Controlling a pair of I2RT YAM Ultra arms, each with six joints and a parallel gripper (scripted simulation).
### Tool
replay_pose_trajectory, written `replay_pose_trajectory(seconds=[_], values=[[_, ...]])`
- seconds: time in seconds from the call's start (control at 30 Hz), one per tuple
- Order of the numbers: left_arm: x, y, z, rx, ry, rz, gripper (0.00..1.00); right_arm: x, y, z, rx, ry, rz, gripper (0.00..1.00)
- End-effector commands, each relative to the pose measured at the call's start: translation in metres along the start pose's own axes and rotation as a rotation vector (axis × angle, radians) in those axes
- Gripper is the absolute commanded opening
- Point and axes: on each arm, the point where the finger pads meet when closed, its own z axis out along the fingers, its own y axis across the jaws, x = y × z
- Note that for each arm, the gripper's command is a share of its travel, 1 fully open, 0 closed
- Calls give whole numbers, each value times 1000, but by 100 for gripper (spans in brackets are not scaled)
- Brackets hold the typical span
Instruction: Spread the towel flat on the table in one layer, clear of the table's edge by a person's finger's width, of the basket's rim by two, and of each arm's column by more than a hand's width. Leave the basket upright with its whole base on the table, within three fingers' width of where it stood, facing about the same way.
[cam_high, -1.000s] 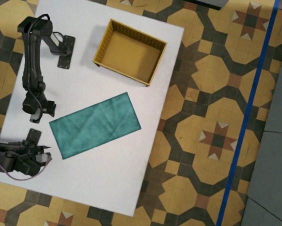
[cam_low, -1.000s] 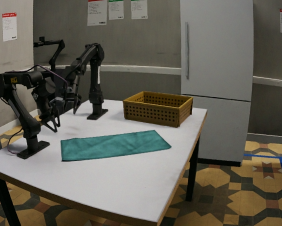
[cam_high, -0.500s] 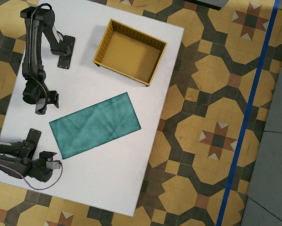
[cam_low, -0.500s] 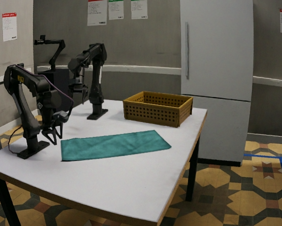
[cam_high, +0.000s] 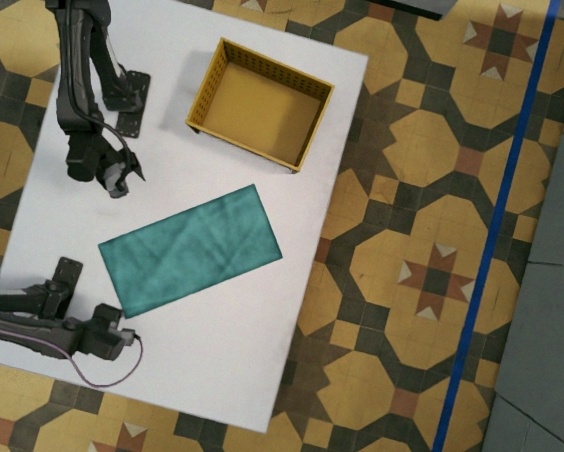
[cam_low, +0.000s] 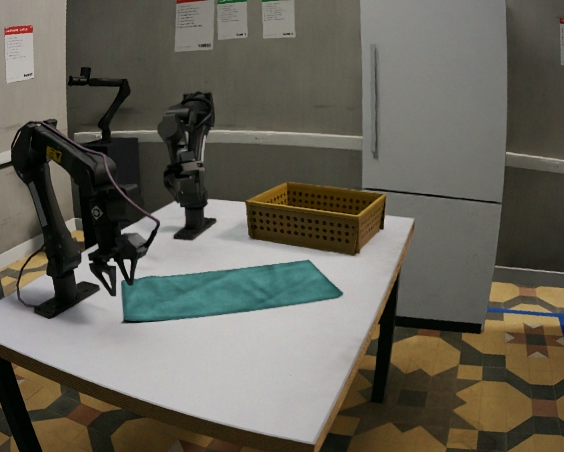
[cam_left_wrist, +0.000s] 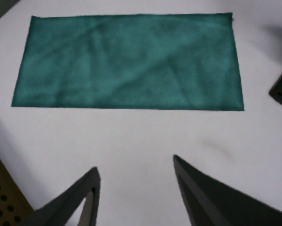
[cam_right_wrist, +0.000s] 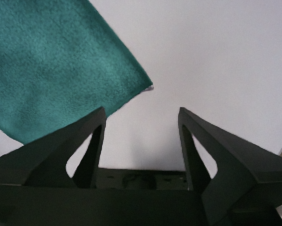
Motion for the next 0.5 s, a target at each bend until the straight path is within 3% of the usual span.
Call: replay_pose_trajectory(seconds=[0.0, 0.1, 0.17, 0.47], values=[[11, 40, -9, -112, 4, -137, 64, -8, -5, -14, 34, -34, 54, 64], [2, 46, -18, -115, -27, -175, 64, -8, -5, -15, 34, -35, 56, 64], [17, 64, -13, -169, 4, -218, 64, -9, -5, -15, 34, -38, 56, 64], [35, 131, -26, -325, 13, -451, 64, -11, -5, -15, 34, -45, 55, 64]])
